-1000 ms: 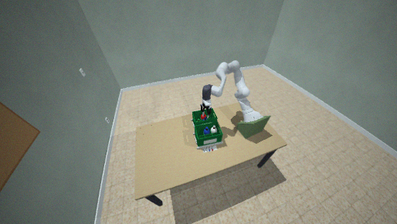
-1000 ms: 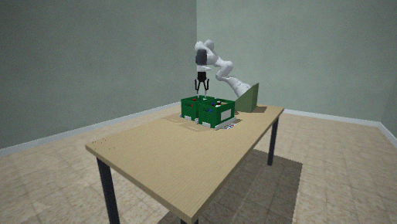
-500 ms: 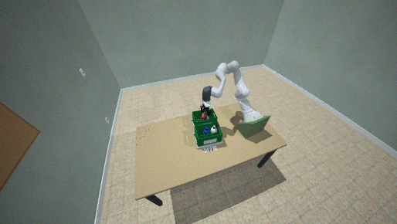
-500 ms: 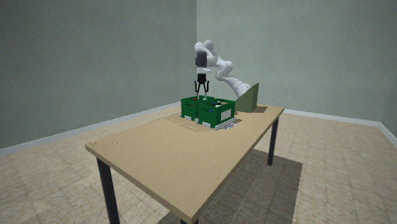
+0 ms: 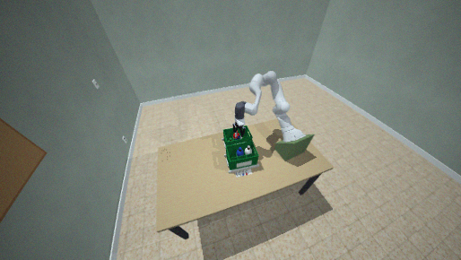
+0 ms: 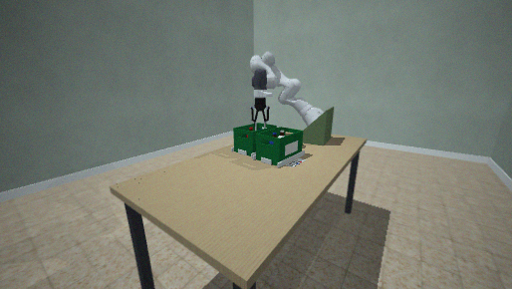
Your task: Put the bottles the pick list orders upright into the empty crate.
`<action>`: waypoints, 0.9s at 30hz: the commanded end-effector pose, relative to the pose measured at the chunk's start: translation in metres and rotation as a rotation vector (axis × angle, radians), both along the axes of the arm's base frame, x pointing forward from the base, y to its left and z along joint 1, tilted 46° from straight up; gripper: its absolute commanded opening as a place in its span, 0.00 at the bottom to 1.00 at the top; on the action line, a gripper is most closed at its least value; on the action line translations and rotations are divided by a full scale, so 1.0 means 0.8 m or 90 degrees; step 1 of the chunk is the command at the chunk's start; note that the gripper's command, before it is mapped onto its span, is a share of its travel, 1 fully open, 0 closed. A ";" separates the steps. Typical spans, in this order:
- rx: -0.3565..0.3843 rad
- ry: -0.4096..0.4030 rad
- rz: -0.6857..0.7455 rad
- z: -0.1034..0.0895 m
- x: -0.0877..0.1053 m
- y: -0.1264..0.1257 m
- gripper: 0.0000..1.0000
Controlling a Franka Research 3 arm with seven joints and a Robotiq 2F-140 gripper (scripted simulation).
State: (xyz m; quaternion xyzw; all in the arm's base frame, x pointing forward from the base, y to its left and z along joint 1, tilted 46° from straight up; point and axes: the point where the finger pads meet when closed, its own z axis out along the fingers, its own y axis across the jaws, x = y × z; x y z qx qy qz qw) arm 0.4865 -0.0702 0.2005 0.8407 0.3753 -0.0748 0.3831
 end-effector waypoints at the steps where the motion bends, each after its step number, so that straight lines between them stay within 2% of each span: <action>1: 0.001 -0.005 -0.003 -0.005 0.002 -0.005 0.38; 21: 0.001 -0.005 -0.003 -0.012 0.004 -0.012 0.38; 22: 0.001 -0.005 -0.003 -0.010 0.003 -0.010 0.00; 27: 0.001 -0.005 -0.003 -0.010 0.003 -0.010 0.00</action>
